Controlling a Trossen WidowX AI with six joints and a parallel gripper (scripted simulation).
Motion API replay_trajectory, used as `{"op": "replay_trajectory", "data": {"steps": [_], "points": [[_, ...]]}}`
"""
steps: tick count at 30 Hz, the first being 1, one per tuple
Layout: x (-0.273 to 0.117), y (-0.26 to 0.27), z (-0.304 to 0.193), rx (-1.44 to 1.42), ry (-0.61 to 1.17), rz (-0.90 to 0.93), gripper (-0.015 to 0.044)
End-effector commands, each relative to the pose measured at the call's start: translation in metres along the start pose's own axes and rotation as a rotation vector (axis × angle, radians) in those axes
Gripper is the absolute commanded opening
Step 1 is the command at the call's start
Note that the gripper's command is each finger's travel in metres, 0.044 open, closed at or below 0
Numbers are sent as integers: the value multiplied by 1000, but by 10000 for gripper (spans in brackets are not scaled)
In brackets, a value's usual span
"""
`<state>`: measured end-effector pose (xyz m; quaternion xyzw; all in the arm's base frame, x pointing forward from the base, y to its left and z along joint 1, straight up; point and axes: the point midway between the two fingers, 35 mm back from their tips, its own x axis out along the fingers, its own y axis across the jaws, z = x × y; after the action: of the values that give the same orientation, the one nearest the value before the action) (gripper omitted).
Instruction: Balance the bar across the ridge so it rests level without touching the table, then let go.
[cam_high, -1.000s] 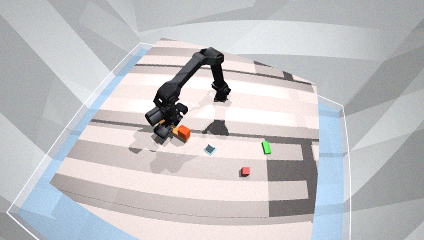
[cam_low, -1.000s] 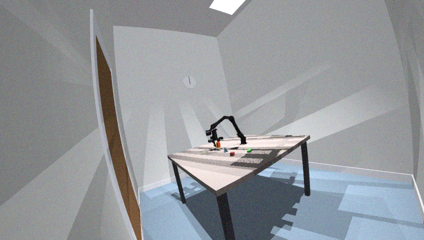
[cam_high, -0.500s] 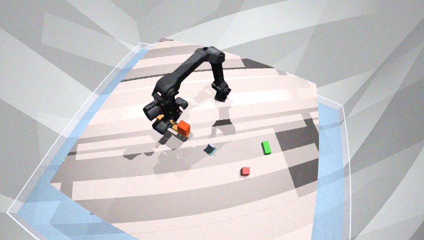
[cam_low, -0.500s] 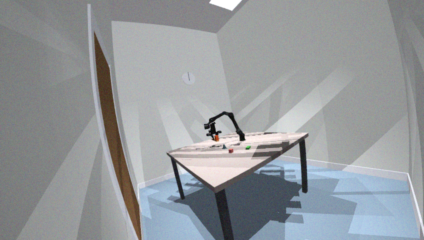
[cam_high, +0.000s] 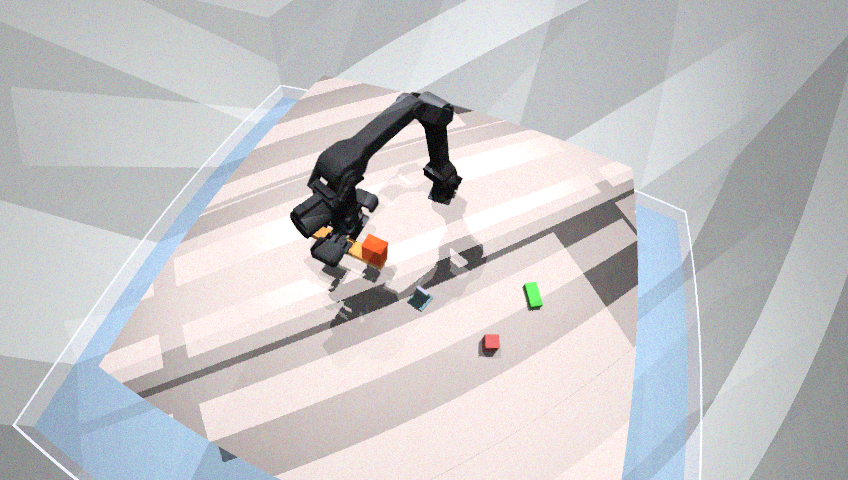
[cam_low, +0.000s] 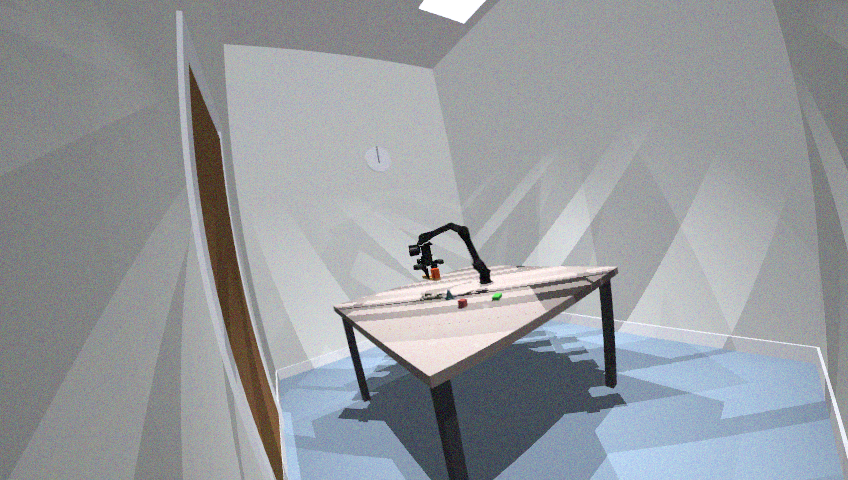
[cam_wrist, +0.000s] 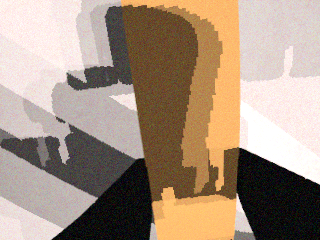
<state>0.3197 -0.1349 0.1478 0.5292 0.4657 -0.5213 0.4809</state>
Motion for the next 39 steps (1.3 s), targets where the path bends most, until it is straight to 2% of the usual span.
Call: {"op": "replay_trajectory", "data": {"steps": [1, 39], "points": [[-2, 2, -15, -117, -1, 3, 0], [-5, 19, -159, -1236, 7, 10, 0]]}}
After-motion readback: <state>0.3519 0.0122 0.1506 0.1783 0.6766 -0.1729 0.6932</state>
